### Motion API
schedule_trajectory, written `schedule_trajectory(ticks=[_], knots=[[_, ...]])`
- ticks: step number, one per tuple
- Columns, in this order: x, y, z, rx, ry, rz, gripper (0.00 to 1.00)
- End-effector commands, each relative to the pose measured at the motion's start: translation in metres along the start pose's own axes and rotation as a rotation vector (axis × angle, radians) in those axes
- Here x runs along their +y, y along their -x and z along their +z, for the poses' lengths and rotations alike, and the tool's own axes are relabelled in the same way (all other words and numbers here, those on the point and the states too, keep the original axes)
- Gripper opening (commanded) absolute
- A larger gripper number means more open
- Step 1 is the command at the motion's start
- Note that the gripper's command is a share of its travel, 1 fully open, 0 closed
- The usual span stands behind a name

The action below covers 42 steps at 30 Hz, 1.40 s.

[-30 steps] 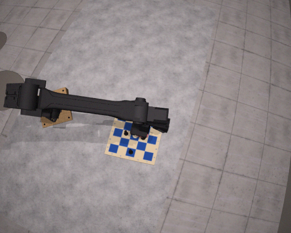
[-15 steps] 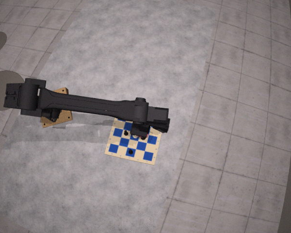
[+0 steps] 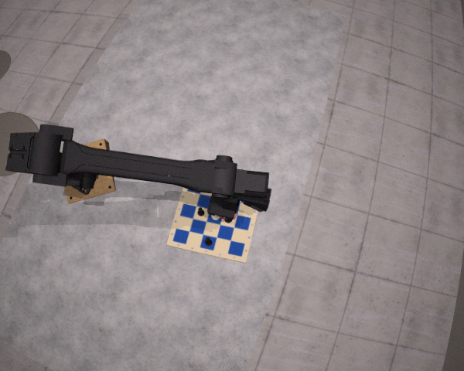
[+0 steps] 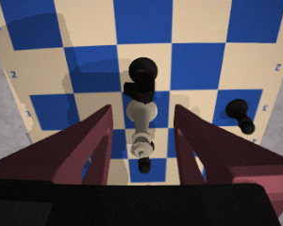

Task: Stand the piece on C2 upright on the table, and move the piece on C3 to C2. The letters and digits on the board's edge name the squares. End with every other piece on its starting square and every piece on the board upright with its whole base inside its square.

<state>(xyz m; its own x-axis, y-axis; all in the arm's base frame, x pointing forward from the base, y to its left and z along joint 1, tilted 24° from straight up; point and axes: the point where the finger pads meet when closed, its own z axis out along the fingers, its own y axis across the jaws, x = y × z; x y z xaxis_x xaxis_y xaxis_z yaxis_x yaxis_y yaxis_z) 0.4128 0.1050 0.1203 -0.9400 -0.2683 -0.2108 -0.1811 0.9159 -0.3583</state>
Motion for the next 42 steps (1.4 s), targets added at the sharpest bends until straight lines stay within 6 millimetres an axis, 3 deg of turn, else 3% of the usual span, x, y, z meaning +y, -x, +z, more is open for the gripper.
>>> schedule_trajectory(ticks=[1, 7, 11, 17, 18, 20, 28, 30, 42], knots=[[-0.008, 0.022, -0.009, -0.038, 0.005, 0.022, 0.37], [-0.007, 0.020, -0.005, -0.035, 0.005, 0.019, 0.37], [-0.005, 0.005, 0.009, -0.005, 0.002, 0.006, 0.37], [-0.005, 0.007, 0.014, -0.010, 0.002, 0.008, 0.37], [-0.006, 0.015, 0.011, -0.025, 0.004, 0.015, 0.37], [-0.005, 0.005, 0.022, -0.005, 0.002, 0.006, 0.37], [-0.005, 0.005, 0.036, -0.005, 0.001, 0.006, 0.37], [-0.007, 0.012, 0.032, -0.023, 0.003, 0.014, 0.37], [-0.007, 0.010, 0.032, -0.021, 0.002, 0.015, 0.37]])
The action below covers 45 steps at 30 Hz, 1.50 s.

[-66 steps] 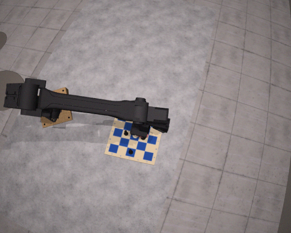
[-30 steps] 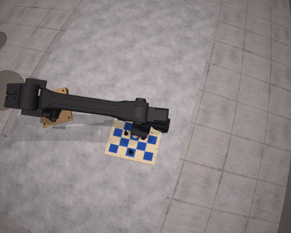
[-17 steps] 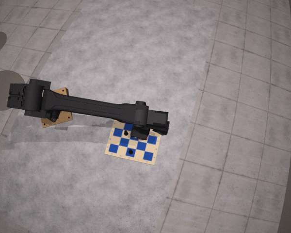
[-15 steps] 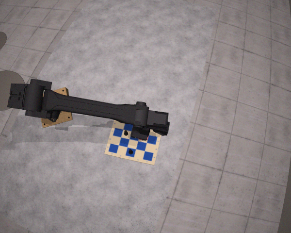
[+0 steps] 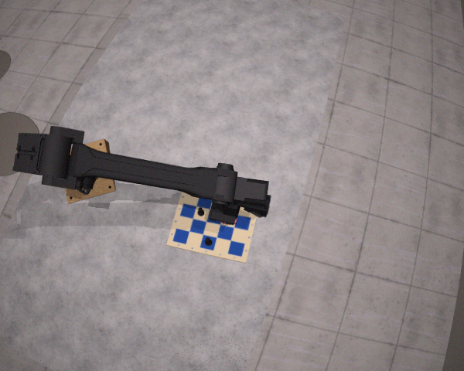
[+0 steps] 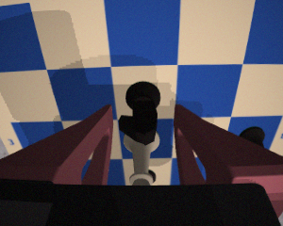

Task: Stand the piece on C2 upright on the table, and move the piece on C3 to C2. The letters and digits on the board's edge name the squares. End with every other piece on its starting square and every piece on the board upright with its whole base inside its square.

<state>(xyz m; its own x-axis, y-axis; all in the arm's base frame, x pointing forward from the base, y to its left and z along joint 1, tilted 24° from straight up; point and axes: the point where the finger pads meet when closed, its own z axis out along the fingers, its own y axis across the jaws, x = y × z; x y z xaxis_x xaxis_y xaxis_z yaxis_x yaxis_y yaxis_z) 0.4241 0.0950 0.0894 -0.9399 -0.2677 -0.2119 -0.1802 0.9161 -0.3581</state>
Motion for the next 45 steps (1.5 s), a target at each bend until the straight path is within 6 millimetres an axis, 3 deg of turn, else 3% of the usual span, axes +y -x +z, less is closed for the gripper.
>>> schedule_trajectory(ticks=[1, 29, 30, 45], knots=[[-0.0073, 0.0082, -0.0027, -0.020, 0.002, 0.014, 0.37], [-0.0073, 0.0082, -0.0027, -0.020, 0.002, 0.014, 0.37], [-0.0073, 0.0082, -0.0027, -0.020, 0.002, 0.014, 0.00], [-0.0073, 0.0082, -0.0027, -0.020, 0.002, 0.015, 0.00]])
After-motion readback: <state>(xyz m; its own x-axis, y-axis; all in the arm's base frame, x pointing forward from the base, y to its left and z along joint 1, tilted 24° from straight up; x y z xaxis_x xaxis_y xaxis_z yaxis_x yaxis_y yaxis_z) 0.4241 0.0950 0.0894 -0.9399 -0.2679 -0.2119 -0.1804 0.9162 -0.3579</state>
